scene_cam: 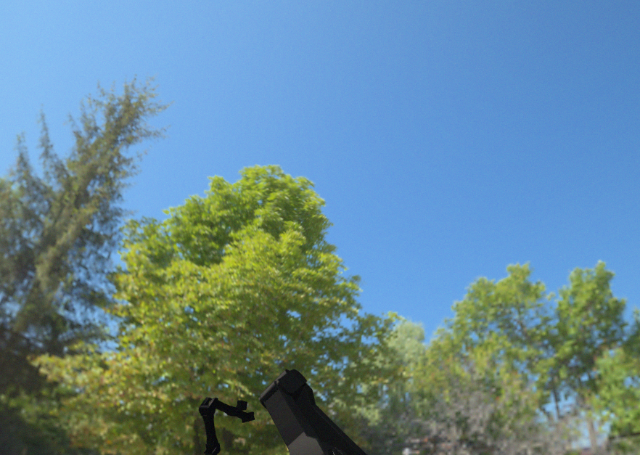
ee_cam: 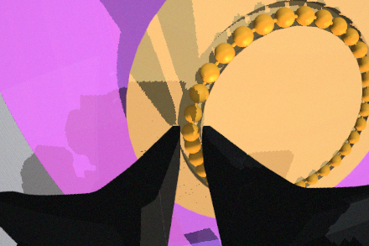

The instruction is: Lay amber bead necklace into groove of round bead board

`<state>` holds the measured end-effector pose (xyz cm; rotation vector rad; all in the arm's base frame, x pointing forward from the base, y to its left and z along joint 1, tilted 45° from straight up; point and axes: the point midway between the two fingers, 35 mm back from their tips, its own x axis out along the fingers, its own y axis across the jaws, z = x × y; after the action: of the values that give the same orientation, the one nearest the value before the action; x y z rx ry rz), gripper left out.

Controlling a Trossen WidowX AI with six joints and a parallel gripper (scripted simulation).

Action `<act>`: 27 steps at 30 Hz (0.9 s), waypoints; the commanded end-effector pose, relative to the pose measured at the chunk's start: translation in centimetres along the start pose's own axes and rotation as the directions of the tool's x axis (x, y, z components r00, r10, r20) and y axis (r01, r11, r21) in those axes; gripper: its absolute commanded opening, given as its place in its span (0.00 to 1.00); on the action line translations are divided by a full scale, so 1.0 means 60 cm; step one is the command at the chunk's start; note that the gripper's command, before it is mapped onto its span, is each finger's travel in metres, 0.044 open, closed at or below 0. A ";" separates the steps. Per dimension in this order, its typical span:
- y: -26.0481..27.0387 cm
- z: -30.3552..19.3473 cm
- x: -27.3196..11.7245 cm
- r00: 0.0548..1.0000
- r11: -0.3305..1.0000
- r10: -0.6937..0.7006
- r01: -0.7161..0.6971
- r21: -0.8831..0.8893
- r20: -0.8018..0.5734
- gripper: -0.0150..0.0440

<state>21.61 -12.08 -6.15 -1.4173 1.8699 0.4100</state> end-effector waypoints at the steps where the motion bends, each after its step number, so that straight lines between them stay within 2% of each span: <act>1: 0.000 0.000 -0.001 1.000 1.000 -0.001 0.001 0.000 0.001 0.48; 13: 0.001 0.000 -0.005 1.000 1.000 0.002 -0.002 -0.004 -0.002 1.00; 27: 0.001 0.000 -0.010 1.000 1.000 0.003 -0.003 -0.001 -0.007 1.00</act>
<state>21.62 -11.62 -5.78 -1.4187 1.8750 0.4129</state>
